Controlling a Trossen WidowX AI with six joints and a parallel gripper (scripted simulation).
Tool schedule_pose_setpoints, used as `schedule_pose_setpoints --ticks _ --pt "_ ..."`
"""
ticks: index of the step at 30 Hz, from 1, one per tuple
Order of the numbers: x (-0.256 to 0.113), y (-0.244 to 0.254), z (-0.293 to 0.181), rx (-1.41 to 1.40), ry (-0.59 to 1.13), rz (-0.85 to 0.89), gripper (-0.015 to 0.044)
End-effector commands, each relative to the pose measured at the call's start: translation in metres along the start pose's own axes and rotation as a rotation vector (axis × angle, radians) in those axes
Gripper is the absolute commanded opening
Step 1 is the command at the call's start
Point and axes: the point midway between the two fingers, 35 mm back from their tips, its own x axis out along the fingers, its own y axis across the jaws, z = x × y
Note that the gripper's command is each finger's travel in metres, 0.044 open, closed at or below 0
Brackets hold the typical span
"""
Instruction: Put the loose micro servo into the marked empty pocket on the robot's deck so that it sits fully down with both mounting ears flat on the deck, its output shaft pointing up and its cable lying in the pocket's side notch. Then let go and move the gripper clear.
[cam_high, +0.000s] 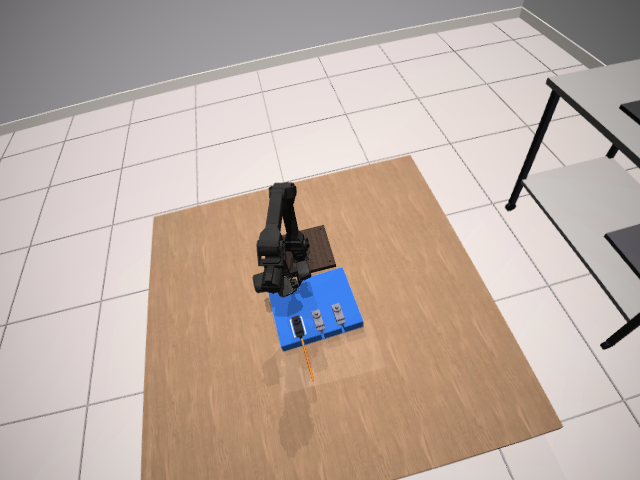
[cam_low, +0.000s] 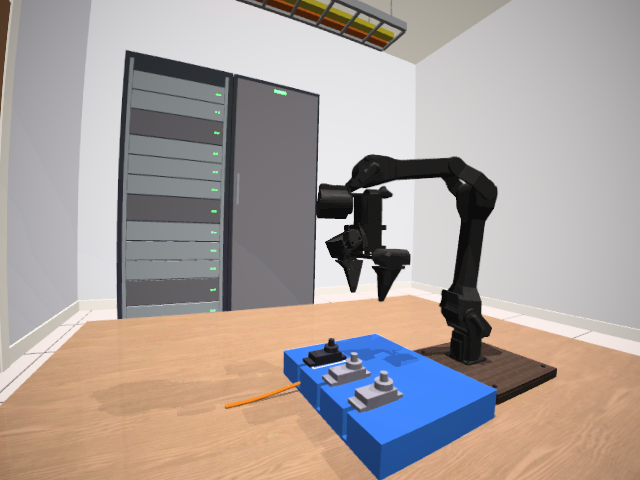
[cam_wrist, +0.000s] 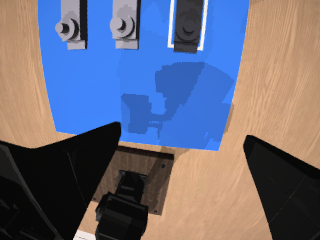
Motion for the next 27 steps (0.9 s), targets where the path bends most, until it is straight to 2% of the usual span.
schedule_pose_setpoints --ticks 1,4,27 --pt "-0.023 -0.001 0.003 -0.006 -0.015 -0.007 0.044" --pt "-0.034 -0.001 0.004 -0.007 -0.018 -0.008 0.044" --pt "-0.034 -0.001 0.004 -0.007 -0.018 -0.008 0.044"
